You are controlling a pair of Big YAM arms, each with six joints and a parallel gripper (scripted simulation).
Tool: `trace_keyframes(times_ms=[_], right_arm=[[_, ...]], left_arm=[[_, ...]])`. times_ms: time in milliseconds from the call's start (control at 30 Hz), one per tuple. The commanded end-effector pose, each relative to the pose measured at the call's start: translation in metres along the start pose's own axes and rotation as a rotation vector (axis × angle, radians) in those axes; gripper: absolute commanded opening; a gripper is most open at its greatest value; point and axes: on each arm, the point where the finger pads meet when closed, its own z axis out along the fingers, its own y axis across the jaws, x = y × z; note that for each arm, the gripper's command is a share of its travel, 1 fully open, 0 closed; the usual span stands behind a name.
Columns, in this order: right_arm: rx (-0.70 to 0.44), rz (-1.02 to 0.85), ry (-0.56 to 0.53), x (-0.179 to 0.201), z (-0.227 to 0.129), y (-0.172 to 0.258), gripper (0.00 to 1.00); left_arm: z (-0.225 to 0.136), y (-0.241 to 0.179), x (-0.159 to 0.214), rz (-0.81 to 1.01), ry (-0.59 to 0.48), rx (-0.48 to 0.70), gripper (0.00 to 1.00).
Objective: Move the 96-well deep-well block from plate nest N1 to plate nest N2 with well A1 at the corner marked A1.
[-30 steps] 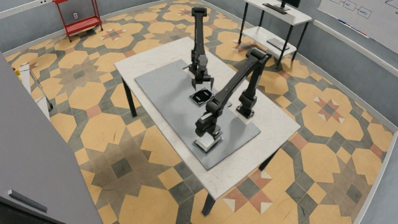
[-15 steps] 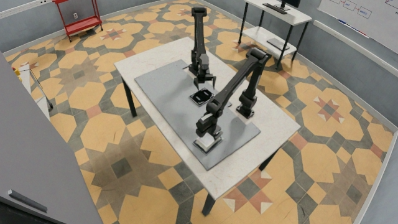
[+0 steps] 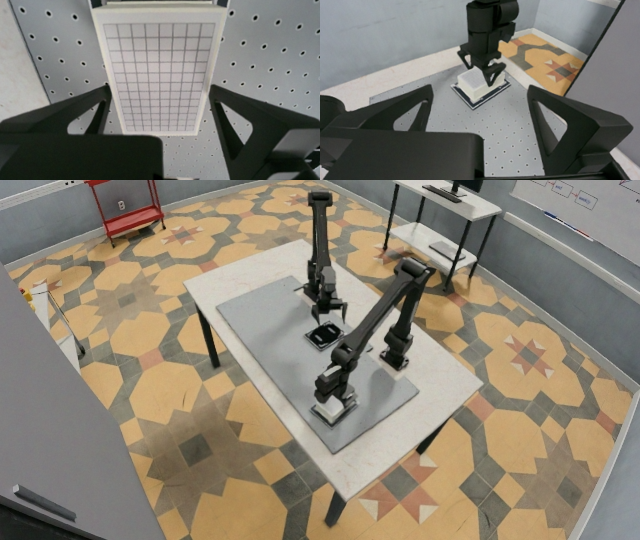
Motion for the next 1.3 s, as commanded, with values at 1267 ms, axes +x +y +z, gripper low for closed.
trace_keyframes(times_ms=[1267], right_arm=[[0.016, -0.047, -0.037, -0.025, 0.008, -0.008, 1.0]], left_arm=[[-0.041, 0.0, -0.019, -0.01, -0.048, 0.0, 0.81]])
